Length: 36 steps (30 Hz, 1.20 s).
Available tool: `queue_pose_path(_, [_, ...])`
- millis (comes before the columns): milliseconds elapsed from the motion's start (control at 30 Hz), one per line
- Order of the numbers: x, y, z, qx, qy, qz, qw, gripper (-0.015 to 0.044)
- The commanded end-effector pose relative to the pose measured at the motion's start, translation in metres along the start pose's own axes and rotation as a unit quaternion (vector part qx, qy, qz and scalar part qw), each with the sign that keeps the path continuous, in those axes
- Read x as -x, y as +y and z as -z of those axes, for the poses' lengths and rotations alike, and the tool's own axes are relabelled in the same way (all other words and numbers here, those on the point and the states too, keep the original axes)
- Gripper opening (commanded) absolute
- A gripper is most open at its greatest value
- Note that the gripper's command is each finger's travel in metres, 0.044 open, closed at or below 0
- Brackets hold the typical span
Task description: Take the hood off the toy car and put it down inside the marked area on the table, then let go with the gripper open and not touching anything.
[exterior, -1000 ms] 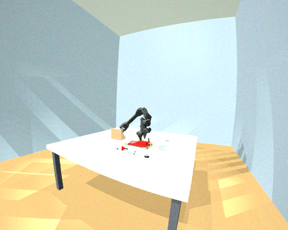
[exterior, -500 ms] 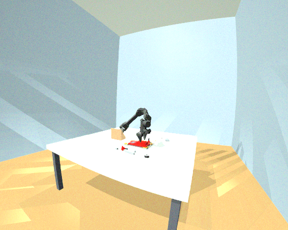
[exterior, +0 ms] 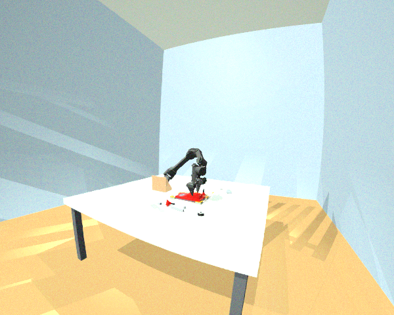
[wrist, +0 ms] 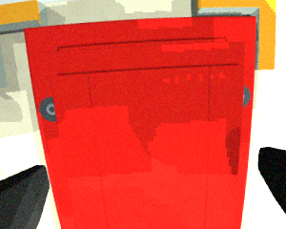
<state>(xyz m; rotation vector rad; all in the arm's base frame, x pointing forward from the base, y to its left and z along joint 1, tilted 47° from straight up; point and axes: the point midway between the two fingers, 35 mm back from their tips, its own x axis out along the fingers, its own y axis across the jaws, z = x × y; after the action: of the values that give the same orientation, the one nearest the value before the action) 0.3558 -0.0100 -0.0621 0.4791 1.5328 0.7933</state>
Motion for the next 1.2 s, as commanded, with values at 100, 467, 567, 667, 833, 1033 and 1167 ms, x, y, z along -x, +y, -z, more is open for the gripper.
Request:
queue_pose_path(100, [-0.004,0.001,0.0,-0.004,-0.001,-0.002,1.0,0.044])
queue_pose_path(467, [-0.009,0.001,0.0,-0.004,-0.001,-0.002,1.0,0.044])
queue_pose_path(567, [-0.011,0.001,0.0,-0.004,-0.001,-0.002,1.0,0.044])
queue_pose_path(667, [-0.012,0.001,0.0,-0.004,-0.001,-0.003,1.0,0.044])
queue_pose_path(833, [-0.011,0.0,0.0,0.0,0.0,0.0,1.0,0.0335])
queue_pose_path(1033, [-0.011,0.0,0.0,0.0,0.0,0.0,1.0,0.0295])
queue_pose_path(1167, [-0.011,0.0,0.0,0.0,0.0,0.0,1.0,0.0249])
